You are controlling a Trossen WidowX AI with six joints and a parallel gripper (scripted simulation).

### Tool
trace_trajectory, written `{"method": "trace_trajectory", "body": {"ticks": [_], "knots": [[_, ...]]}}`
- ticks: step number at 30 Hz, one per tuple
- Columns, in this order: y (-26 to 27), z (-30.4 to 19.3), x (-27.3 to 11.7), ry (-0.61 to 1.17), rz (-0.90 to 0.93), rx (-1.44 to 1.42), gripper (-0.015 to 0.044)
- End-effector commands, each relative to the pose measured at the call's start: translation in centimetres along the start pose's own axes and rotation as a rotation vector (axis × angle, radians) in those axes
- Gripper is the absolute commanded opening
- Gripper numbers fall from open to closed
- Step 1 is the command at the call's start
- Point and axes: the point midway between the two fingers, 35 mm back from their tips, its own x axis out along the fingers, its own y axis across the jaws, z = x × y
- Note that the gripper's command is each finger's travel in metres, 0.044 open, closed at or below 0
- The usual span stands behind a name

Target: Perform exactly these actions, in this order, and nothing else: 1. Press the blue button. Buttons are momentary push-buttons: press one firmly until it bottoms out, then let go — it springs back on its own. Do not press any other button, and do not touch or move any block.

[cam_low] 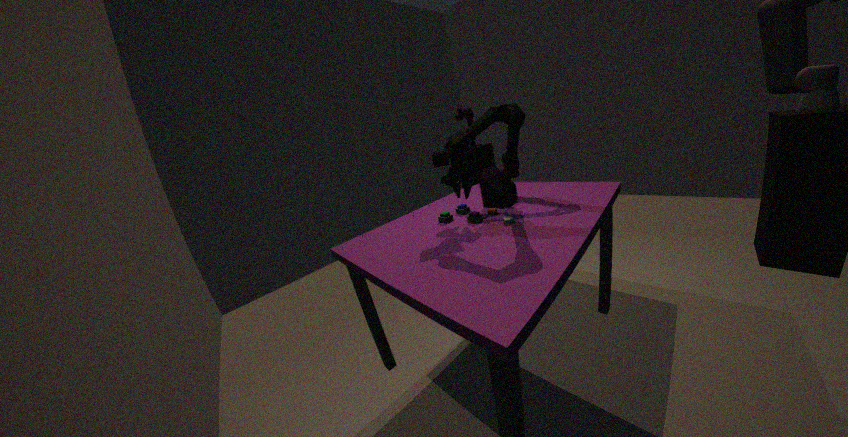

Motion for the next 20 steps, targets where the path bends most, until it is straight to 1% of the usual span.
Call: {"method": "trace_trajectory", "body": {"ticks": [1, 4, 5, 9, 13, 20], "knots": [[6.4, 2.2, -1.7, -0.008, -0.005, 0.003, 0.0309], [11.3, 2.7, -2.6, -0.012, 0.002, 0.000, 0.0387], [12.9, 2.7, -2.8, -0.013, 0.006, -0.001, 0.0400], [19.4, 1.7, -3.9, -0.010, 0.033, -0.006, 0.0400], [25.0, -0.6, -4.8, 0.003, 0.069, -0.012, 0.0400], [25.5, -0.8, -4.9, 0.005, 0.072, -0.013, 0.0400]]}}
